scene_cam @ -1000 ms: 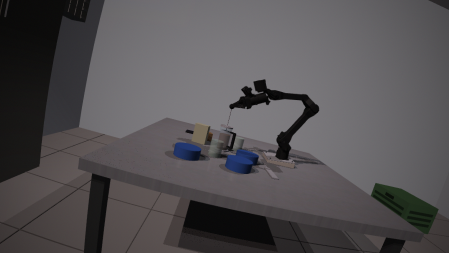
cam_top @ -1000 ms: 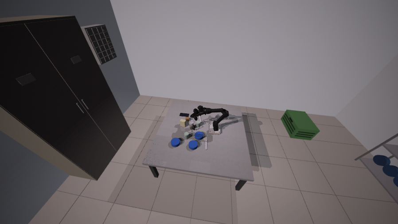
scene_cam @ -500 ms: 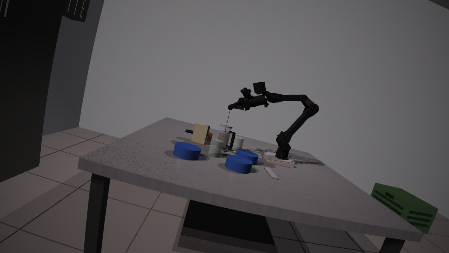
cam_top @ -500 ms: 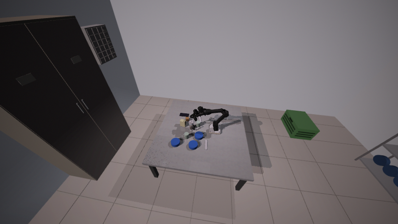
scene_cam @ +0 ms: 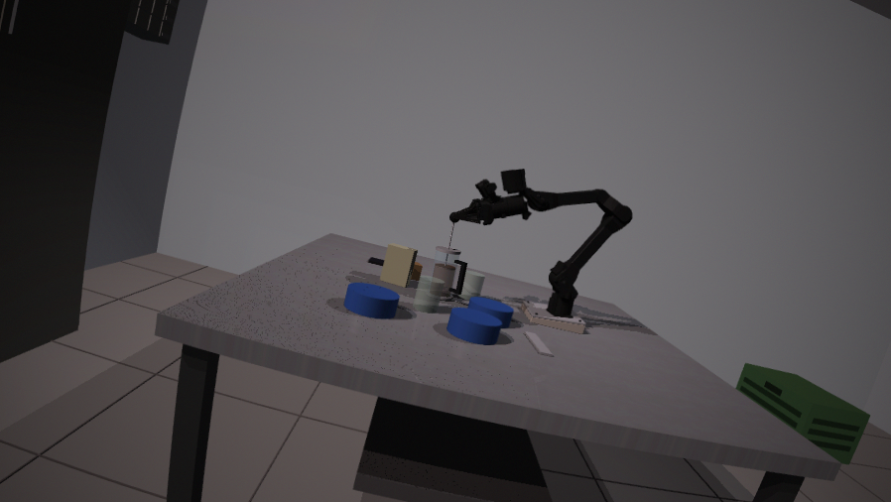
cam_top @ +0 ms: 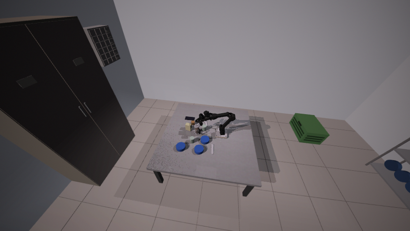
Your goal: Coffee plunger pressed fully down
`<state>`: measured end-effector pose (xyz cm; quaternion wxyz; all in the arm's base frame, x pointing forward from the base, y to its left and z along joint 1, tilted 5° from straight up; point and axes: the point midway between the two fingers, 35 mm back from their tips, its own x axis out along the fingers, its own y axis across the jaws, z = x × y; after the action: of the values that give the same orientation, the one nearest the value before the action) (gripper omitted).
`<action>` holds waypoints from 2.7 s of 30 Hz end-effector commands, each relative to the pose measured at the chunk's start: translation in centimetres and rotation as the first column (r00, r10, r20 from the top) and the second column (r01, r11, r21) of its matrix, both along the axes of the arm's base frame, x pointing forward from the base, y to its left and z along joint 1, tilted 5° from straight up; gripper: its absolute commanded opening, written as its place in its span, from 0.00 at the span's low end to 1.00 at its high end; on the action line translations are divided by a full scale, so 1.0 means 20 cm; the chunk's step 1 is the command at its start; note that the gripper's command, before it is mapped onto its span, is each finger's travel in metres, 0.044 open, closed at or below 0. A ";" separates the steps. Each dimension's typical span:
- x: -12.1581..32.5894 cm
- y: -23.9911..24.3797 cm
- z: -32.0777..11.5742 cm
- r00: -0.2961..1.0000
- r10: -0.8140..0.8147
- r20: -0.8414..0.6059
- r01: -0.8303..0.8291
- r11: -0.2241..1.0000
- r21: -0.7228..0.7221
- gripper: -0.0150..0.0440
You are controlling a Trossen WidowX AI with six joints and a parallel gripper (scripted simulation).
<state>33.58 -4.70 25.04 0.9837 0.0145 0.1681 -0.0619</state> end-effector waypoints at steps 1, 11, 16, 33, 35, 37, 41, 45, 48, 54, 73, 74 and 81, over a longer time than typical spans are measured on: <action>0.00 0.00 -0.18 0.997 -0.003 -0.083 0.005 1.000 0.016 0.46; 0.02 0.00 -0.26 0.997 -0.003 -0.083 0.005 1.000 0.016 0.46; 0.03 0.00 -0.29 0.997 -0.003 -0.083 0.005 1.000 0.016 0.46; 0.09 0.00 -0.31 0.997 -0.003 -0.082 0.005 1.000 0.016 0.46; 0.10 0.00 -0.31 0.997 -0.003 -0.082 0.005 1.000 0.016 0.46; 0.10 0.00 -0.30 0.997 -0.003 -0.082 0.005 1.000 0.016 0.46; 0.10 0.00 -0.30 0.997 -0.003 -0.082 0.005 1.000 0.016 0.46; 0.11 -0.01 -0.30 0.997 -0.003 -0.081 0.005 1.000 0.016 0.46; 0.11 -0.01 -0.29 0.997 -0.003 -0.081 0.005 1.000 0.016 0.46; 0.12 -0.01 -0.29 0.997 -0.003 -0.081 0.005 1.000 0.016 0.46; 0.13 -0.01 -0.28 0.997 -0.003 -0.081 0.005 1.000 0.016 0.46; 0.13 -0.01 -0.28 0.997 -0.003 -0.081 0.005 1.000 0.016 0.46; 0.14 -0.01 -0.28 0.997 -0.003 -0.081 0.005 1.000 0.016 0.46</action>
<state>36.30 -4.88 20.00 0.9780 0.0159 0.1987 -0.0621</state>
